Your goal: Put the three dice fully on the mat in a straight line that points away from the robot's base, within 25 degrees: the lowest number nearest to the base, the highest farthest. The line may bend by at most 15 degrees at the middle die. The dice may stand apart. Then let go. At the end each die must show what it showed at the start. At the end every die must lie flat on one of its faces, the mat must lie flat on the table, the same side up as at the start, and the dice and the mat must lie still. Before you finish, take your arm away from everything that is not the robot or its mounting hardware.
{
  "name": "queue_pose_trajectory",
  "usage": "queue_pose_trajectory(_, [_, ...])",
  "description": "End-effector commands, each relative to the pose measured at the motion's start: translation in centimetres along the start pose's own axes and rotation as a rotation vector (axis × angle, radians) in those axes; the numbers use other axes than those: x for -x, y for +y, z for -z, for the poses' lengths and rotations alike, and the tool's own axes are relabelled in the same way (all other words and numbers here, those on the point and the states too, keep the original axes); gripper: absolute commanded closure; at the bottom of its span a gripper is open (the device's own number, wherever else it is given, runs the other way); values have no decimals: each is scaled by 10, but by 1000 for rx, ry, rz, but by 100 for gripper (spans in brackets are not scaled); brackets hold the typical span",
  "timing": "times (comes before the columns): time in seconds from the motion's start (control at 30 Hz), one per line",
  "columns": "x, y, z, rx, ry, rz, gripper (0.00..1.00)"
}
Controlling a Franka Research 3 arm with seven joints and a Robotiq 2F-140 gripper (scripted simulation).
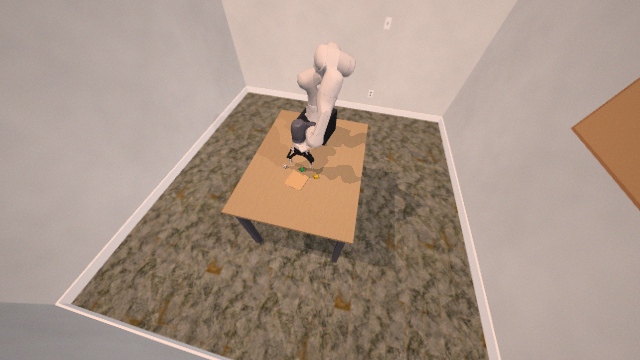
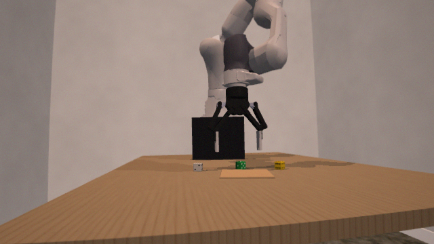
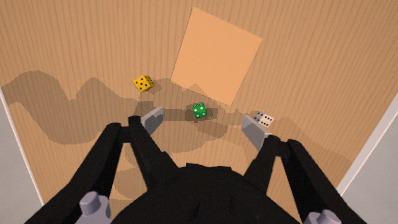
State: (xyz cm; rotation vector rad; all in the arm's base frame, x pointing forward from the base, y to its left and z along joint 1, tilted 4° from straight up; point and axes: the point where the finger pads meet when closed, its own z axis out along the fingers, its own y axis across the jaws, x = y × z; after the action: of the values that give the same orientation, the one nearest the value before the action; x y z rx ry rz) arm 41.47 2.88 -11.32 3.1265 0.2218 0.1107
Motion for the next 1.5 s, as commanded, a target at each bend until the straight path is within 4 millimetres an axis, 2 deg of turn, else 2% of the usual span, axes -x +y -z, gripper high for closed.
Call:
queue_pose_trajectory(0.0, [2, 2, 0, 7, -6, -36, 0])
queue_pose_trajectory(1.13, [1, 1, 0, 7, -6, -36, 0])
queue_pose_trajectory(1.27, [-4, -11, 0, 7, -6, -36, 0])
queue_pose_trajectory(1.43, [-16, -45, -1, 7, -6, -36, 0])
queue_pose_trajectory(1.47, [-16, -45, -1, 7, -6, -36, 0])
